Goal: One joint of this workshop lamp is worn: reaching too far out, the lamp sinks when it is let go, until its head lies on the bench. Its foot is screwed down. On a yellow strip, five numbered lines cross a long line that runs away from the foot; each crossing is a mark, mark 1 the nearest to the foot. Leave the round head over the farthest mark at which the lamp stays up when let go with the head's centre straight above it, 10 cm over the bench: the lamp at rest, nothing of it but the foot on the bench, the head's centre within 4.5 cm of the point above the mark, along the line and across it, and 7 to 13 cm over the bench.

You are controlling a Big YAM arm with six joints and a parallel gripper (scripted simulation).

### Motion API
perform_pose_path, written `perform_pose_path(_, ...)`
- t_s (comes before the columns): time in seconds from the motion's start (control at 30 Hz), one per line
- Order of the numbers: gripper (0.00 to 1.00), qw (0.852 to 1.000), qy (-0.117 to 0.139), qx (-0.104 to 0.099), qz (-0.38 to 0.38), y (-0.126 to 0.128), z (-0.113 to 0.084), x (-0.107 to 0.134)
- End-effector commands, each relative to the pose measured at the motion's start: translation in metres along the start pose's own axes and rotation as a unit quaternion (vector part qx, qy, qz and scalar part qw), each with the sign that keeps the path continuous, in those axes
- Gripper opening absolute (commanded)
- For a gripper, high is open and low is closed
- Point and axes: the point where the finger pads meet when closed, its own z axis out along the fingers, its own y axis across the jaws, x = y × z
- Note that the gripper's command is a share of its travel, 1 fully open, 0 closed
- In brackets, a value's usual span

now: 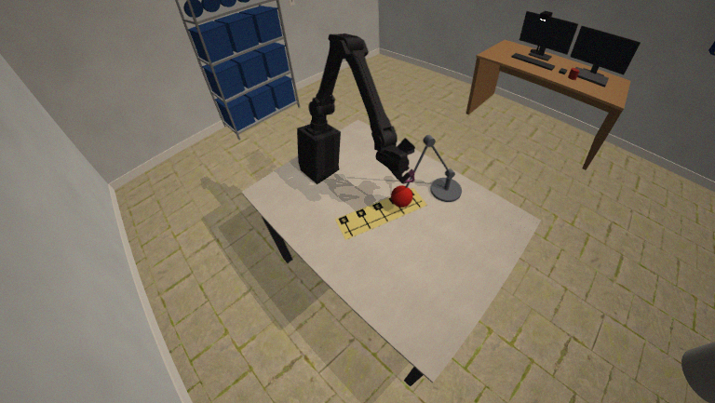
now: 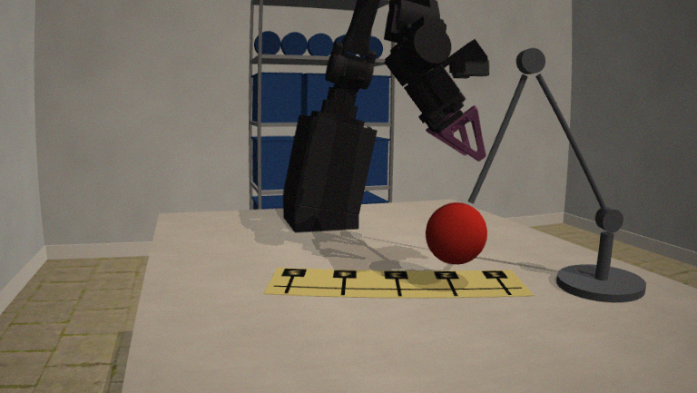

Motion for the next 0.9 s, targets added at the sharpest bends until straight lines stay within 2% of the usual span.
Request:
perform_pose_path(0.0,1.00,1.000,-0.002,0.003,0.001,-0.004,0.012,-0.003)
perform_pose_path(0.63,1.00,1.000,-0.002,0.003,0.013,-0.009,0.035,0.002)
perform_pose_path(0.87,1.00,1.000,-0.002,0.003,0.013,-0.009,0.035,0.002)
